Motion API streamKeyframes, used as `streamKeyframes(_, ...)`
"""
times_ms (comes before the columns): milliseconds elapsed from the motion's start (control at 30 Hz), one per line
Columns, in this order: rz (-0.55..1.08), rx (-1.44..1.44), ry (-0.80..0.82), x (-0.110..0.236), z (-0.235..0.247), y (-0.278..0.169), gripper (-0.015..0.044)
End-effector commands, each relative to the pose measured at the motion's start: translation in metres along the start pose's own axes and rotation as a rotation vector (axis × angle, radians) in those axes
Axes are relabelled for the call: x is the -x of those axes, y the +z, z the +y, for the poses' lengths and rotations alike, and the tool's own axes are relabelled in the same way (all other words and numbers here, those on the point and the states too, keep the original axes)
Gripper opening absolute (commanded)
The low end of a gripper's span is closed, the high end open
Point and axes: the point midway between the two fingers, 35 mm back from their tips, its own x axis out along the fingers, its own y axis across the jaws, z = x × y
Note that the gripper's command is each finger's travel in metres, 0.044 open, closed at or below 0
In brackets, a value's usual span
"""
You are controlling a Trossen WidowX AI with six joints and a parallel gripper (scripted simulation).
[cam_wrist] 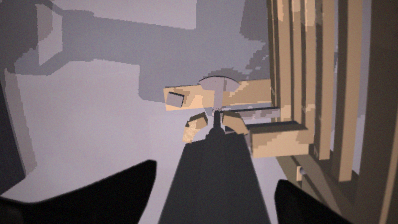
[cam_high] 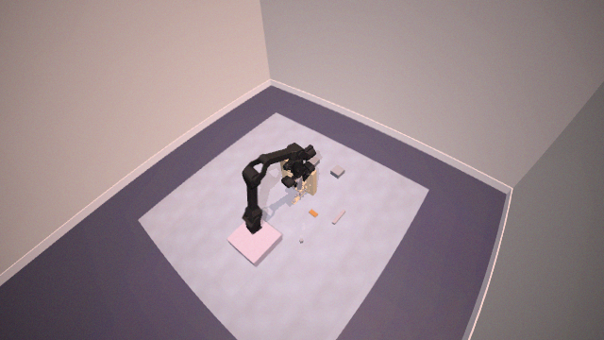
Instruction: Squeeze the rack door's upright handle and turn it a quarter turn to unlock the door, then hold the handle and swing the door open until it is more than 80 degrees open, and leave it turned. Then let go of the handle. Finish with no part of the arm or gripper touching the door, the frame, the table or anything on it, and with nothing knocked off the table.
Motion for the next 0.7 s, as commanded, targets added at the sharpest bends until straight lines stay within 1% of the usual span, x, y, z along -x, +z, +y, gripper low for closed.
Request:
streamKeyframes(0, -0.002, 0.336, -0.001, -0.0003, -0.0001, 0.0004, 0.0291)
streamKeyframes(100, -0.002, 0.409, -0.001, -0.0003, -0.0001, 0.0004, 0.0291)
streamKeyframes(433, -0.002, 0.409, -0.001, -0.0003, -0.0001, 0.0004, 0.0291)
streamKeyframes(667, -0.002, 0.409, -0.001, -0.0003, -0.0001, 0.0004, 0.0107)
